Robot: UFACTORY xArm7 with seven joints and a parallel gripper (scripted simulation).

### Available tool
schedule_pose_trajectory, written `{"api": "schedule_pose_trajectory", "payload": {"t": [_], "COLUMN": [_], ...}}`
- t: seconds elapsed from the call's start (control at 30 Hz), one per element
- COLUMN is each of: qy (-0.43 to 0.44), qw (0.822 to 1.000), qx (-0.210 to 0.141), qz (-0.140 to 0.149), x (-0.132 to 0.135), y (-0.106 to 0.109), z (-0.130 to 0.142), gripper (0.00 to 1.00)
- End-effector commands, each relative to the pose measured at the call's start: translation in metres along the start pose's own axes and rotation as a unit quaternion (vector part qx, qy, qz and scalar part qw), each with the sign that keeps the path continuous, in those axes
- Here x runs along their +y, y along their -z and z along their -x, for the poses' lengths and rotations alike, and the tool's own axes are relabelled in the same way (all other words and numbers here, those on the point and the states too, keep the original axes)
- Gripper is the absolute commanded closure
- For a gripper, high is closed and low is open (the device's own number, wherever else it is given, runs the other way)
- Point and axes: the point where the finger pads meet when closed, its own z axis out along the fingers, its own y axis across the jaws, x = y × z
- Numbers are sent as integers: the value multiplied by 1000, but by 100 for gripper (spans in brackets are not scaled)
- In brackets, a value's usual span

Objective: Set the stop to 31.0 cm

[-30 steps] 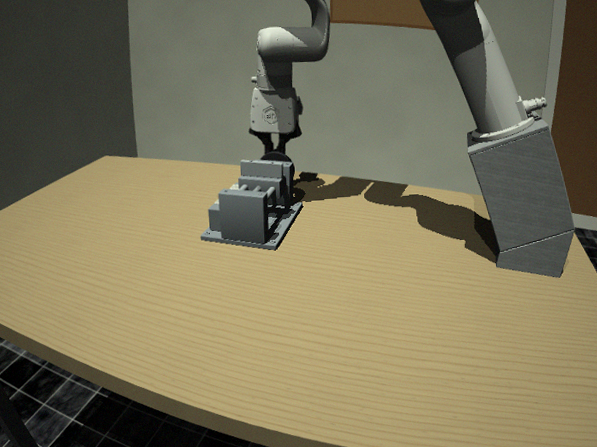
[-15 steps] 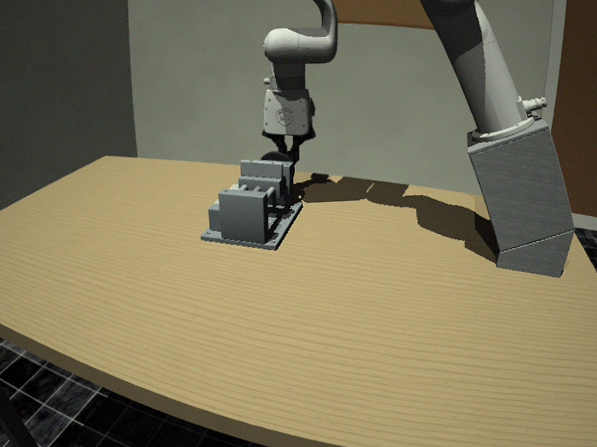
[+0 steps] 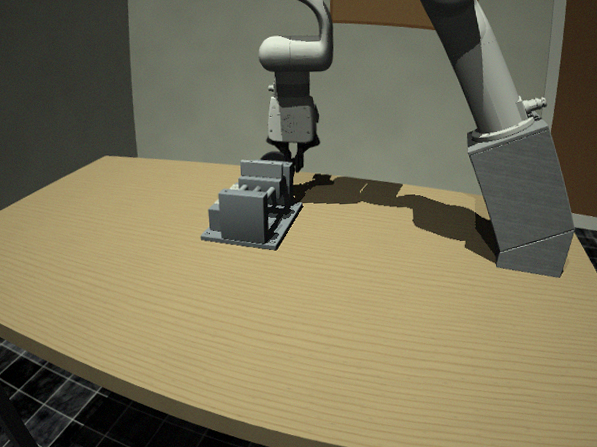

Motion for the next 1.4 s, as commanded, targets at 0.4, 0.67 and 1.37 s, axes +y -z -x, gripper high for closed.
{"api": "schedule_pose_trajectory", "payload": {"t": [0.4, 0.67, 1.37], "qy": [0, 0, 0], "qw": [1000, 1000, 1000], "qx": [0, 0, 0], "qz": [-8, -8, -8], "x": [-9, -30, -53], "y": [-26, -33, -17], "z": [0, 0, 0], "gripper": [94, 94, 94]}}
